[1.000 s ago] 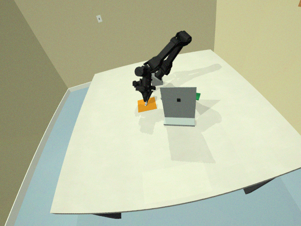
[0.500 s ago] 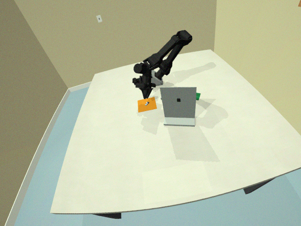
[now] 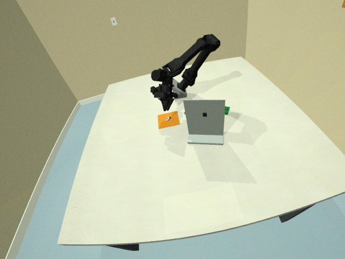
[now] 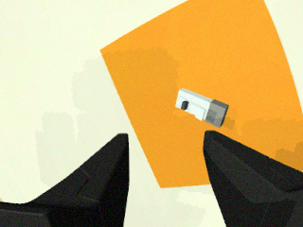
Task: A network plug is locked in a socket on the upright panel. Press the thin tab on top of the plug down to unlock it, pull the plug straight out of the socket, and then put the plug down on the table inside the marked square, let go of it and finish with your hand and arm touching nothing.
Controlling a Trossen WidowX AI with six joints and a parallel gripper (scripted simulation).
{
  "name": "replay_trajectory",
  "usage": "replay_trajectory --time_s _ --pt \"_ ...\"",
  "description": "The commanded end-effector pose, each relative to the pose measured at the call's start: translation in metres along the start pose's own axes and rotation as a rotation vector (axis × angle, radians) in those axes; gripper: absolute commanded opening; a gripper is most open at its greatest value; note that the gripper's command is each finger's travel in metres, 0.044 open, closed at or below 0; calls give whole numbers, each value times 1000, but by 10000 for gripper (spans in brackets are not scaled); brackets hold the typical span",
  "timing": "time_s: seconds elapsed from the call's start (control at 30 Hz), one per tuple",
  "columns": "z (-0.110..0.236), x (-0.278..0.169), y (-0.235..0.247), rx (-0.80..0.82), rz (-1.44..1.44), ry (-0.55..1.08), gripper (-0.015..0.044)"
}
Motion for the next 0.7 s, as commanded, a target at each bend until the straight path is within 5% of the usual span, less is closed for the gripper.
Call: replay_trajectory --time_s 0.0,0.67 --pt "4 -1 4 5 9 3 156" --pt "29 -1 20 4 8 2 156"
Point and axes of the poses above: the point midway between the two fingers, 35 mm back from their tips, its own z axis back along the fingers, its own y axis across the jaws, x = y × z, the point moved 2 cm from there along z, back along the fingers, and after that the axes turned 3 degrees about -z, right-handed, at the moved point
